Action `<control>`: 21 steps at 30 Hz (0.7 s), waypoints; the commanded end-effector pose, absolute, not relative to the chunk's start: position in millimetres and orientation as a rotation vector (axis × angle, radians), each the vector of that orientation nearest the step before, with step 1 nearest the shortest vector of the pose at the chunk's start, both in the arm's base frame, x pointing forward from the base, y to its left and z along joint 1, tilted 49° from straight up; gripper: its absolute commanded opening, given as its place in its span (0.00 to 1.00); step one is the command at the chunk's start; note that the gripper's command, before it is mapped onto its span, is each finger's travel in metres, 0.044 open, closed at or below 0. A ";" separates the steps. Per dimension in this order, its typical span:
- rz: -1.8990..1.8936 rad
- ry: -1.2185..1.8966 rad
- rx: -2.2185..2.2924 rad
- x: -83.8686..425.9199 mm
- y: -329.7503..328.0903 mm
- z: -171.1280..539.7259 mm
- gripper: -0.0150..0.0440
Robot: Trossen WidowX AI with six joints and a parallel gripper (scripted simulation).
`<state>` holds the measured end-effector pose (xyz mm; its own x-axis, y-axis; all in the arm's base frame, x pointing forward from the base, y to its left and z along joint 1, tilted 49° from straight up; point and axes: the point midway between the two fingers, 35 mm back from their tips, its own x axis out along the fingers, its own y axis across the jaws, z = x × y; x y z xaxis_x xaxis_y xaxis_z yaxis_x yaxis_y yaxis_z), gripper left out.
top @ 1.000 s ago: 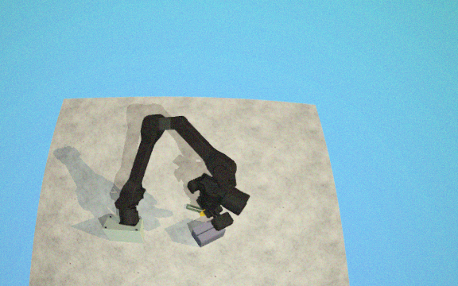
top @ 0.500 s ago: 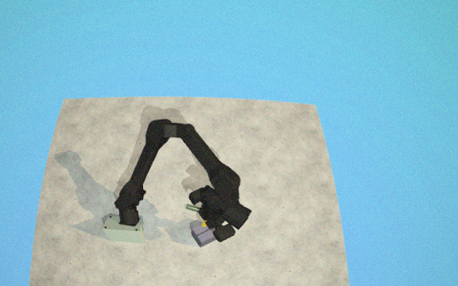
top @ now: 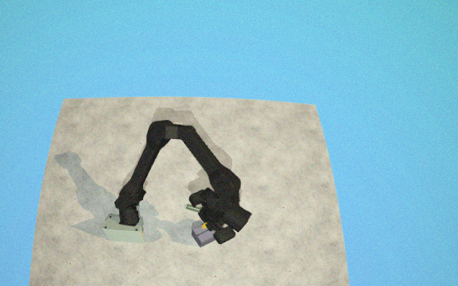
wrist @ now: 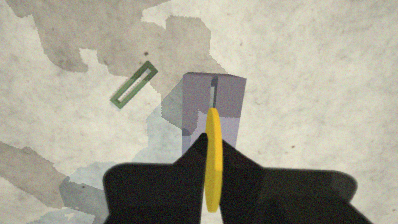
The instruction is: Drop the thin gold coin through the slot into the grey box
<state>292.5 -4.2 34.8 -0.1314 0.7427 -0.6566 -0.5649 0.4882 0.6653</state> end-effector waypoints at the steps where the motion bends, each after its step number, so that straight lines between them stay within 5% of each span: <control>1: 1.132 1.276 0.182 292.5 -4.3 34.9 0.25; 21: 1.140 1.272 0.180 294.2 -8.0 32.3 0.25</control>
<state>294.3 -8.1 32.3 -0.1332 0.7457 -0.6529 -0.5688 0.4819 0.6665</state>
